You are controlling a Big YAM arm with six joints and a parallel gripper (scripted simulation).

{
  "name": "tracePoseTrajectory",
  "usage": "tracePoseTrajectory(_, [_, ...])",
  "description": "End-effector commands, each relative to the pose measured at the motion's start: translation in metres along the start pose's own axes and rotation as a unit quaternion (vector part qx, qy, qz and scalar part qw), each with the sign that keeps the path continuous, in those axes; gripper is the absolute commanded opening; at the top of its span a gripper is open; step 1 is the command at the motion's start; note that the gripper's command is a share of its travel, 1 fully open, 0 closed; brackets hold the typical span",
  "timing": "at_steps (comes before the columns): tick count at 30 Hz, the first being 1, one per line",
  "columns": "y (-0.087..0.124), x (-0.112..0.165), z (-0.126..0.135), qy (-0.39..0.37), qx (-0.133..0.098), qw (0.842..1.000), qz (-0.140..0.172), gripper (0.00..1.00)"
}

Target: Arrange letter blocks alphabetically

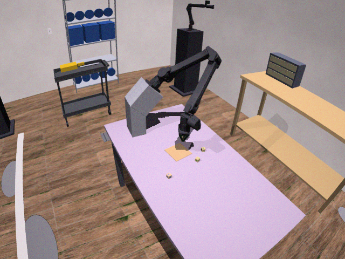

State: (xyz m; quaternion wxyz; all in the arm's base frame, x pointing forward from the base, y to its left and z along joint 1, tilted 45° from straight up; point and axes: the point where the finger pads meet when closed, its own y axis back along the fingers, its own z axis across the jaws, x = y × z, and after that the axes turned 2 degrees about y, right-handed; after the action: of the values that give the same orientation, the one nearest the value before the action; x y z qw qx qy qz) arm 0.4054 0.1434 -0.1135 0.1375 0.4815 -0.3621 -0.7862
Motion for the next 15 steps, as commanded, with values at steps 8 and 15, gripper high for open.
tracePoseTrajectory(8, [0.003, -0.019, 0.017, -0.29, 0.007, 0.957, -0.007, 0.21])
tracePoseTrajectory(15, [0.003, -0.022, 0.02, -0.45, 0.012, 0.893, -0.011, 0.21])
